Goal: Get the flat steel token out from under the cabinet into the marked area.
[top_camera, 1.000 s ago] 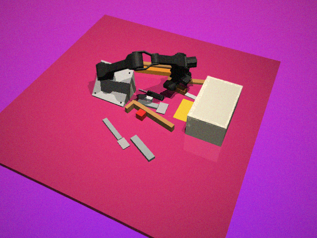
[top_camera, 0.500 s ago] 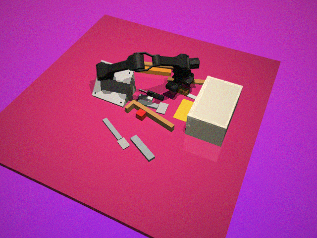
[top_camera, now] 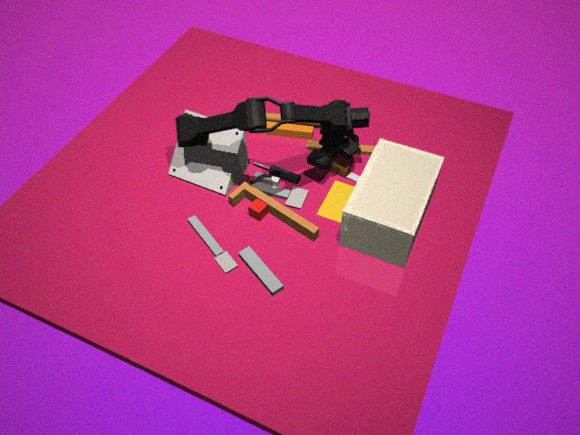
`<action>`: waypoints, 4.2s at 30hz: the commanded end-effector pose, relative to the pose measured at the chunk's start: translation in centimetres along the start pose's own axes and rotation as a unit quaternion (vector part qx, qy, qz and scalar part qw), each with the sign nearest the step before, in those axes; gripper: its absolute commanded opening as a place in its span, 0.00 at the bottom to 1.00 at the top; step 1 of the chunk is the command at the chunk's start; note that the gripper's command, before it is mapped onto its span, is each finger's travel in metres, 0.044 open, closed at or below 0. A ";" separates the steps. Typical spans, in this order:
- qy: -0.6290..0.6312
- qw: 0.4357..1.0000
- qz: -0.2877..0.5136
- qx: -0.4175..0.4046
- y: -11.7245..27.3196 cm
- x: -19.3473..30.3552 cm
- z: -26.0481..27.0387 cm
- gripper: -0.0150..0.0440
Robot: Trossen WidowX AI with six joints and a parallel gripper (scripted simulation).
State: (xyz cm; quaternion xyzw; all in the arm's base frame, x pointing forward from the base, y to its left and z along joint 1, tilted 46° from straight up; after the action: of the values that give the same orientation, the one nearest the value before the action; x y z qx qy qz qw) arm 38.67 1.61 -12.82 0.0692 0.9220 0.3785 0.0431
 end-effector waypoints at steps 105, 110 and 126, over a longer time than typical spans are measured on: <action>0.002 1.000 0.000 -0.001 -0.3 4.8 -1.4 0.25; 0.002 1.000 0.000 -0.001 -0.3 5.4 -1.3 0.25; 0.002 1.000 0.000 -0.001 -0.3 7.4 -0.9 0.25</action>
State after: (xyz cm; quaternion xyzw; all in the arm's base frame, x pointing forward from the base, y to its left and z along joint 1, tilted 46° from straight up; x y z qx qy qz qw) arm 31.94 1.82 -12.47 0.0666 0.9214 0.3806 0.0425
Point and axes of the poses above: the point midway between the two fingers, 35 mm back from their tips, its own y axis back along the fingers, its own z axis across the jaws, x = y × z, the point moved 3 cm from there along y, back along the fingers, and after that the axes turned 7 degrees about y, right-handed, at the moved point
